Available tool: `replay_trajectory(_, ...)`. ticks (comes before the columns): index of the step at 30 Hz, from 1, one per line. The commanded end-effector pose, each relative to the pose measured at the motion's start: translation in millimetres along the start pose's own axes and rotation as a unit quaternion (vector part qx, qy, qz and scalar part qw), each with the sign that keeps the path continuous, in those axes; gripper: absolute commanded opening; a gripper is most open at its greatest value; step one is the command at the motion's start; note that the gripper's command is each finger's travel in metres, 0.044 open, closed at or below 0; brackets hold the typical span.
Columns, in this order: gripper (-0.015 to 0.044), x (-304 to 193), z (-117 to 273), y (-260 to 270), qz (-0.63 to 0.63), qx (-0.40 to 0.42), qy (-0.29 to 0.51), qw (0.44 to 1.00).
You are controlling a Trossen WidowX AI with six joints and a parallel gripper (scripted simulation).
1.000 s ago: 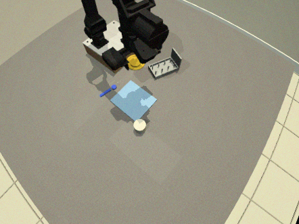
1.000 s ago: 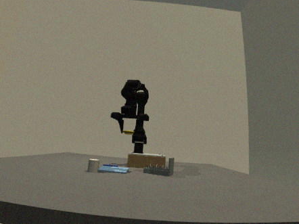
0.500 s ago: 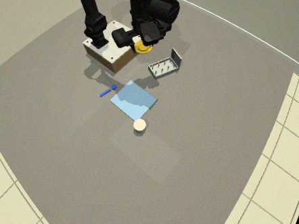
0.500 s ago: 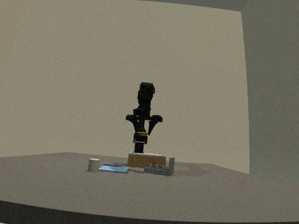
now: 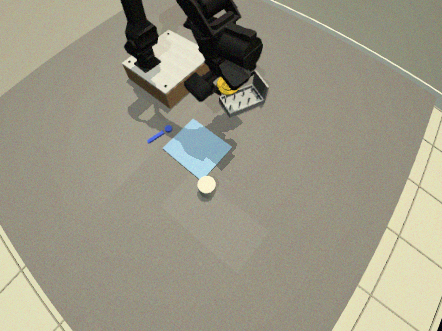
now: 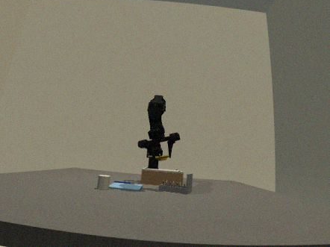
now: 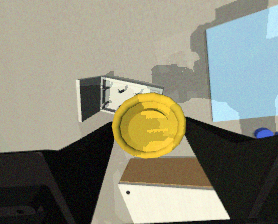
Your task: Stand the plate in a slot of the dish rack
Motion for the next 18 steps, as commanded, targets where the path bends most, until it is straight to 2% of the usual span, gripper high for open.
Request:
replay_trajectory(1,0.0,3.3,-17.7,-8.7,0.036,0.041,-0.017,0.998)
replay_trajectory(18,0.0,4.2,-71.3,-39.8,0.196,0.174,-0.138,0.955)
Point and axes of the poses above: the point midway between the two fingers, 35 mm back from their tips, its own z axis back along the fingers, its own y axis across the jaws, x = y × z, the point moved 9 cm from there along z, back along the fingers, and after that the axes turned 14 degrees about z, right-handed, at the moved point
